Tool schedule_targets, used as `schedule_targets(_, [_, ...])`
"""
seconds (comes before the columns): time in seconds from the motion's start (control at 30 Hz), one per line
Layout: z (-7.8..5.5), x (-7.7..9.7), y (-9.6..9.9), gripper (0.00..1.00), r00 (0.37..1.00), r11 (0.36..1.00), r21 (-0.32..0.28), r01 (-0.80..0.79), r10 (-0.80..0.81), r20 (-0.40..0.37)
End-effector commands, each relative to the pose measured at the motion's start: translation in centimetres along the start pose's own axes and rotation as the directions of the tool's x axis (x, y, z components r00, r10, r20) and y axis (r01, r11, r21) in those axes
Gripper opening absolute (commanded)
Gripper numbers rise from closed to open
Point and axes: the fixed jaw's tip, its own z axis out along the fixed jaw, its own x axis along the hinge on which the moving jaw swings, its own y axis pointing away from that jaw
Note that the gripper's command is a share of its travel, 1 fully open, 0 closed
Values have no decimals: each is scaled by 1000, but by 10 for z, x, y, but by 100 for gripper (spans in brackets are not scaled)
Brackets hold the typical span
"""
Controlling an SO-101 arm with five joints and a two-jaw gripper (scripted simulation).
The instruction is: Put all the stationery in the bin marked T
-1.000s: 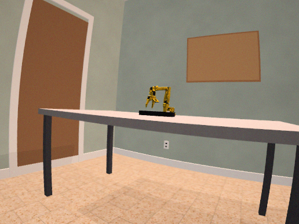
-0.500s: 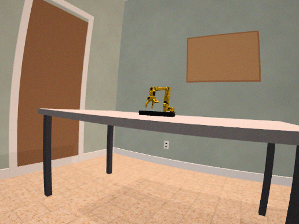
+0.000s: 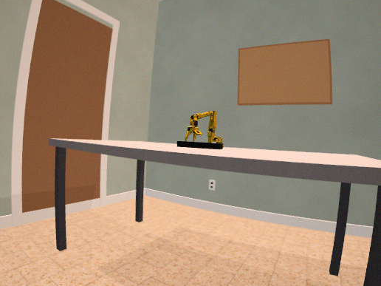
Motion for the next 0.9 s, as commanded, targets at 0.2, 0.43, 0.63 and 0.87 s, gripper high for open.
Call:
schedule_targets(0.2, [11, 2, -3, 35, 1000, 1000, 31, -3, 3, -1])
schedule_targets(0.43, [18, 2, -3, 35, 1000, 1000, 31, -3, 3, -1])
schedule_targets(0.63, [19, 2, -3, 35, 1000, 1000, 31, -3, 3, -1])
schedule_targets(0.87, [24, 1, 2, 35, 1000, 1000, -5, -4, 4, 2])
